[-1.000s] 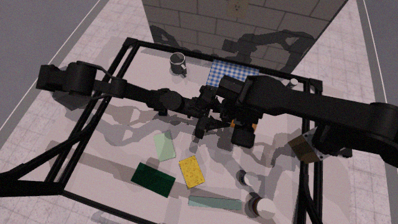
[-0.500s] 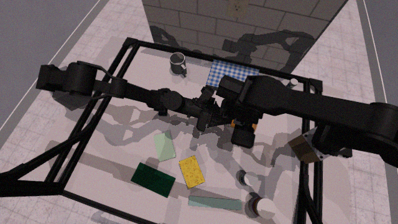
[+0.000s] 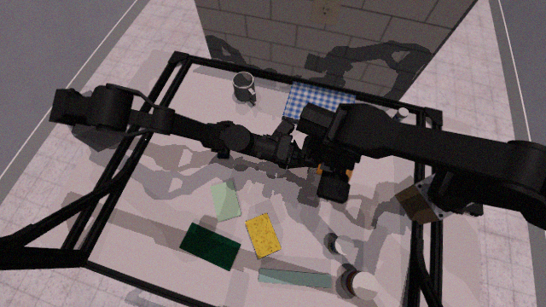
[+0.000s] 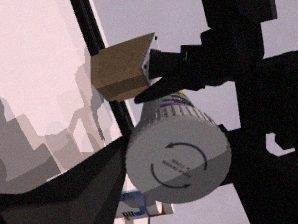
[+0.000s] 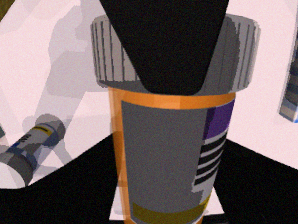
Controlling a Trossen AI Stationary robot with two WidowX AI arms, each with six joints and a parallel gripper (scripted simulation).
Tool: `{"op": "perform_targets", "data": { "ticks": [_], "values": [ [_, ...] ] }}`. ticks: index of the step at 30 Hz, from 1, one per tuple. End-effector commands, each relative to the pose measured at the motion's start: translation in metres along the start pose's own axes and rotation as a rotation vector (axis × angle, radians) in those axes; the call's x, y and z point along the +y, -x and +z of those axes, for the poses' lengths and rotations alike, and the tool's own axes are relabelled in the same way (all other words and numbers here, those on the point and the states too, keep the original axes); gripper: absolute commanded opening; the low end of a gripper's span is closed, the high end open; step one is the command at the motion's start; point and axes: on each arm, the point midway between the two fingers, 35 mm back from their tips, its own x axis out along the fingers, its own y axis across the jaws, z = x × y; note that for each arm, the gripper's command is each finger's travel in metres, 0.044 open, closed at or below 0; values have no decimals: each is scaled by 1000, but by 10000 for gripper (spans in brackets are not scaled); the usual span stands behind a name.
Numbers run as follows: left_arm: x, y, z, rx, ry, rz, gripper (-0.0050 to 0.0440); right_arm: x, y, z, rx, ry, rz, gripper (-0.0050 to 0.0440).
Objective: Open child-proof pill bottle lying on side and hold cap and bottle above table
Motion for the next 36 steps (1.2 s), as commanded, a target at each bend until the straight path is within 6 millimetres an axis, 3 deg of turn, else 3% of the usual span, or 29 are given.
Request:
{"op": "perform_targets", "data": {
  "ticks": [1,14,28,36],
  "values": [
    [-4,-4,-3,8,103,-11,0,-1,2,8,-32,10,-5,0],
    [-4,-4,-3,11,576,-9,0,-1,2,8,-32,10,-5,0],
    [-4,-4,-3,11,630,-9,0,-1,2,8,-32,10,-5,0],
    [-3,6,-3,11,630,-9,0,-1,2,8,-32,10,-5,0]
  ]
}}
